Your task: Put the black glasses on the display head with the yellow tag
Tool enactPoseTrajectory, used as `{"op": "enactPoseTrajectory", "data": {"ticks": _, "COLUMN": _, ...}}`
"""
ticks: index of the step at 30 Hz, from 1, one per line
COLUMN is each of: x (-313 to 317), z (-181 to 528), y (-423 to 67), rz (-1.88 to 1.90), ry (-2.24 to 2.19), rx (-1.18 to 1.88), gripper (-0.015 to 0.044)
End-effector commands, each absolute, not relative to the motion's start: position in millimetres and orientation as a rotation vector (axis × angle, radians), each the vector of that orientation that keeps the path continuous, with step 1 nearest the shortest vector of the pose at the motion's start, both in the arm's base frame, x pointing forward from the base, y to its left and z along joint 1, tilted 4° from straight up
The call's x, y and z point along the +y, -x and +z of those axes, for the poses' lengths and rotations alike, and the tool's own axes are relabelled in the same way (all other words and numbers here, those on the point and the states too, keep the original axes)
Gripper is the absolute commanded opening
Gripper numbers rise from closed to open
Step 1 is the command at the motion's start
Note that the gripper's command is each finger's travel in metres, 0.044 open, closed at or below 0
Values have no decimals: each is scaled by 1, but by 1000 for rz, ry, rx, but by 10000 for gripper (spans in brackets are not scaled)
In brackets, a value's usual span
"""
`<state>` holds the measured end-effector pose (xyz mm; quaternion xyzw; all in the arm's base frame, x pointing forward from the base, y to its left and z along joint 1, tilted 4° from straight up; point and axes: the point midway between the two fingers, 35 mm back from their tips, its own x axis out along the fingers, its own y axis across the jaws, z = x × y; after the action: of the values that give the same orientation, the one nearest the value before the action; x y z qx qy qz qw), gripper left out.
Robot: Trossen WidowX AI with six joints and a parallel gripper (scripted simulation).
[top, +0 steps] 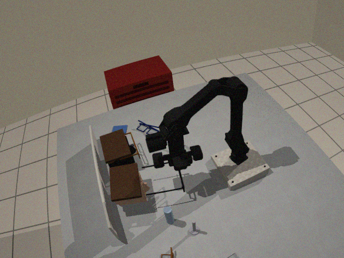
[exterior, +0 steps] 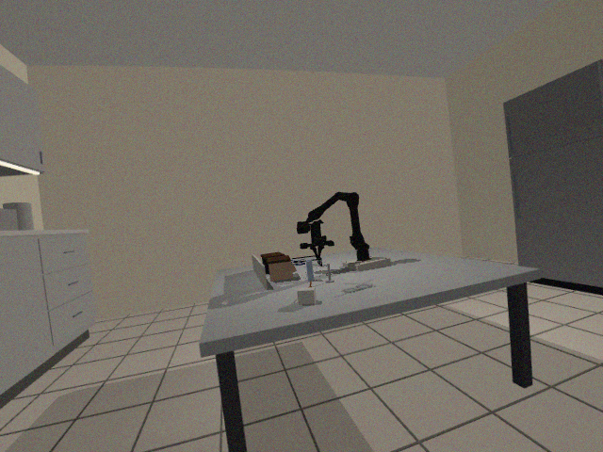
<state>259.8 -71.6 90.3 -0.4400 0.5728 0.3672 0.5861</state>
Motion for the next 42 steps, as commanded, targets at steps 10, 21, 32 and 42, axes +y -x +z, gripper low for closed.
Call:
{"op": "enactPoseTrajectory", "data": {"ticks": 10, "x": -78, "z": 93, "y": -277, "rz": 851, "ry": 1036, "rx": 1330, "gripper": 0}}
{"op": "enactPoseTrajectory", "data": {"ticks": 21, "x": -83, "z": 94, "y": -291, "rz": 857, "ry": 1031, "rx": 1335, "gripper": 0}}
{"op": "enactPoseTrajectory", "data": {"ticks": 32, "x": -88, "z": 96, "y": -305, "rz": 857, "ry": 1031, "rx": 1335, "gripper": 0}}
{"op": "enactPoseTrajectory", "data": {"ticks": 42, "x": -93, "z": 97, "y": -318, "rz": 856, "ry": 1032, "rx": 1335, "gripper": 0}}
